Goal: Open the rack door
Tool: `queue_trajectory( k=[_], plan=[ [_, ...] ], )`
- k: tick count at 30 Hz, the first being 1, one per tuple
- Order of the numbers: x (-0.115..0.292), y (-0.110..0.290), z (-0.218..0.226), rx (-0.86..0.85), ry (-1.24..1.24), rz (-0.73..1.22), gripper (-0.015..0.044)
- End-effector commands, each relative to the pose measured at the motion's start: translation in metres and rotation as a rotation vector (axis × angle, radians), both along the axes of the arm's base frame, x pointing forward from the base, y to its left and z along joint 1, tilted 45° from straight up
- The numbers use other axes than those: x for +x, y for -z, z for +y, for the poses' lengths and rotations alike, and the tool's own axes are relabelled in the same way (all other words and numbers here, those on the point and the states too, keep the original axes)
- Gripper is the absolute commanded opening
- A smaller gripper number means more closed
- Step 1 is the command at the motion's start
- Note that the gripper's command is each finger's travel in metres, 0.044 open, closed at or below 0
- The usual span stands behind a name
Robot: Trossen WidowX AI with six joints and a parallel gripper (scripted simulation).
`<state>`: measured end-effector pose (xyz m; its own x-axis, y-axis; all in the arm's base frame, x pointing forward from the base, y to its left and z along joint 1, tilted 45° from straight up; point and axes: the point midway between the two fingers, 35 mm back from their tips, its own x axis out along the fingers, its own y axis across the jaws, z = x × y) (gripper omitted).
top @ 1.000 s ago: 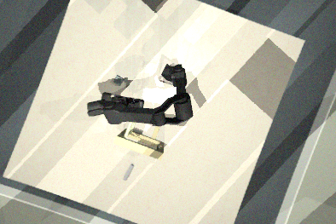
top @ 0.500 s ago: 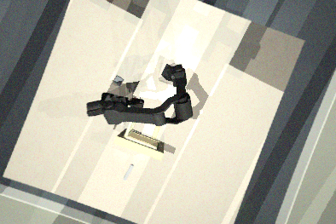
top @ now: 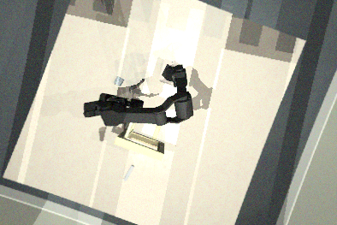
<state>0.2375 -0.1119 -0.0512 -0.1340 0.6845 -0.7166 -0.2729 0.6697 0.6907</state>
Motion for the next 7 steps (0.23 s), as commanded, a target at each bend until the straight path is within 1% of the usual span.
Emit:
queue_trajectory(
  k=[1, 7],
  plan=[
    [0.0013, -0.0062, -0.0075, -0.007, -0.005, -0.004, 0.0285],
    [0.0023, -0.0130, -0.0138, -0.007, -0.005, -0.003, 0.0285]
  ],
)
